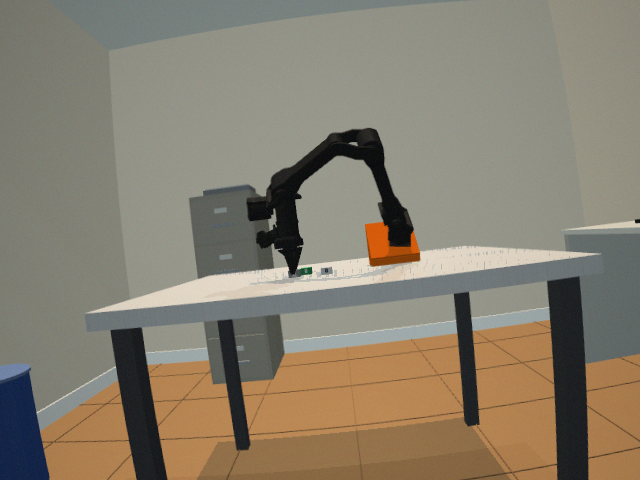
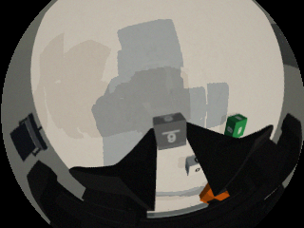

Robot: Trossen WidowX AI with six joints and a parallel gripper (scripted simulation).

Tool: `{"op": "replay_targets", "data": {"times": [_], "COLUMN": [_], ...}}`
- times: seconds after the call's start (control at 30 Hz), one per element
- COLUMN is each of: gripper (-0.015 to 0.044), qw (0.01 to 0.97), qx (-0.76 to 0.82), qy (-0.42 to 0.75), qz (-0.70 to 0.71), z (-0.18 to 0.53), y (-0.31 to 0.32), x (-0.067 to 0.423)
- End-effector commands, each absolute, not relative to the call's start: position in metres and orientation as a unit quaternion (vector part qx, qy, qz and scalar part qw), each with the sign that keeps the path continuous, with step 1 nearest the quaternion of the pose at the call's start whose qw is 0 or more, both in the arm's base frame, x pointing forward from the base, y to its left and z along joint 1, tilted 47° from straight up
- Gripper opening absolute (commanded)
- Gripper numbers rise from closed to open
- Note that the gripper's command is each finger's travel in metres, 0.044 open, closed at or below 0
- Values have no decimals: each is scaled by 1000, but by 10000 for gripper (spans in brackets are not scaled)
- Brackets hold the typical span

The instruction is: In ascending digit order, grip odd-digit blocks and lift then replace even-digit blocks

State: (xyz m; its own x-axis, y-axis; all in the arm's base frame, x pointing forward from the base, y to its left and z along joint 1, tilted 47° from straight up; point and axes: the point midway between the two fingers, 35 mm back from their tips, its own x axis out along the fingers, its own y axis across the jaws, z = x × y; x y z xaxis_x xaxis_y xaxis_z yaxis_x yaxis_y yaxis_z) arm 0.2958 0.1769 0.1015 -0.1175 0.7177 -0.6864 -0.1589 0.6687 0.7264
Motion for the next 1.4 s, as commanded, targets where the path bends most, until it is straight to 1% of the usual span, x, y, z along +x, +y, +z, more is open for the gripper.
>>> {"op": "replay_targets", "data": {"times": [0.0,1.27,1.37], "gripper": [120,120,199], "qw": [631,629,629], "qx": [212,215,215], "qy": [660,661,661], "qz": [348,347,347], "z": [106,99,99], "y": [173,182,182], "x": [298,296,296]}}
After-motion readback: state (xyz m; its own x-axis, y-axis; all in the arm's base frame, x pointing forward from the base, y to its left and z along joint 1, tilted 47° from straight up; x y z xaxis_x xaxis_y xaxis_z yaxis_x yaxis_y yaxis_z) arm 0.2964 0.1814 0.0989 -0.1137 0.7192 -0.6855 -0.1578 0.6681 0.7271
